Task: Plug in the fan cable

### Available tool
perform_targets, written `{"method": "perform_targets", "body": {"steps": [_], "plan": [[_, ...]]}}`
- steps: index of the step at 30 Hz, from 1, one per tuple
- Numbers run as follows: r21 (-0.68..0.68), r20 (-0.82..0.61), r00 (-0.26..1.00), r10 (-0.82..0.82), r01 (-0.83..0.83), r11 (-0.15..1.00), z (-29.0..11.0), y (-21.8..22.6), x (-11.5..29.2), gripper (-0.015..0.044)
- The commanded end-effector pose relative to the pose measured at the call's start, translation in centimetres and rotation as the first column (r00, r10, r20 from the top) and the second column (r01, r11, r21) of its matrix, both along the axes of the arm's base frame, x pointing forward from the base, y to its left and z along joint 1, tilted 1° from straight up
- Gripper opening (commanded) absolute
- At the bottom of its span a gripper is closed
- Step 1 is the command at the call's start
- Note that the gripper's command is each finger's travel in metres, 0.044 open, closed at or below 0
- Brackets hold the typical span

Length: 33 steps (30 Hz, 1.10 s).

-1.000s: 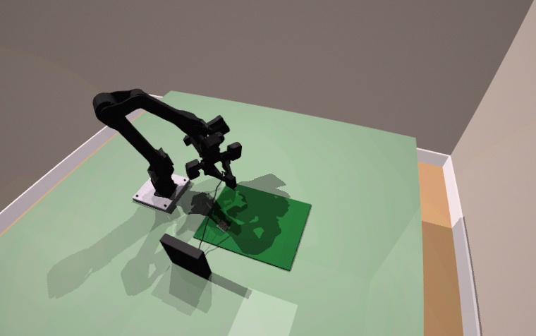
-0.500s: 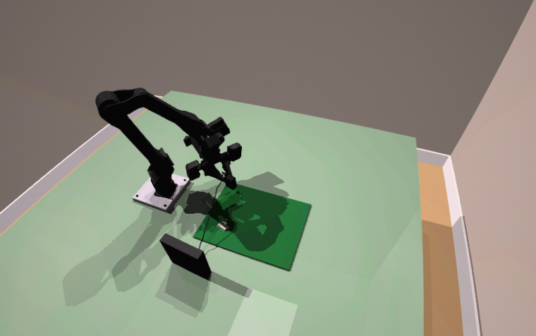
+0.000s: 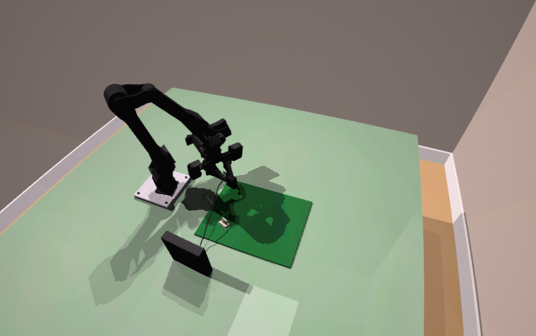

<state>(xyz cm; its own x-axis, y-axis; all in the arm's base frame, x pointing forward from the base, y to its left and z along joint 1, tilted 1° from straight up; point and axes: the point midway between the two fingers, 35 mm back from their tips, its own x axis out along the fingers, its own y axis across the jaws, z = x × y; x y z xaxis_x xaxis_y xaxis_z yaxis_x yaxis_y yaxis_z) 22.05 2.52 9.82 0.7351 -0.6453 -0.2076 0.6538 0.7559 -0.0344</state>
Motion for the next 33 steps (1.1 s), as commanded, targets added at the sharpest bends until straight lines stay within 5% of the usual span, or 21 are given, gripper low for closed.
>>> {"method": "perform_targets", "body": {"steps": [1,33], "plan": [[-0.006,0.0,1.0,0.0,0.0,1.0,-0.3,0.0,-0.1,0.0],[-0.006,0.0,1.0,0.0,0.0,1.0,-3.2,0.1,-0.2,0.0]]}}
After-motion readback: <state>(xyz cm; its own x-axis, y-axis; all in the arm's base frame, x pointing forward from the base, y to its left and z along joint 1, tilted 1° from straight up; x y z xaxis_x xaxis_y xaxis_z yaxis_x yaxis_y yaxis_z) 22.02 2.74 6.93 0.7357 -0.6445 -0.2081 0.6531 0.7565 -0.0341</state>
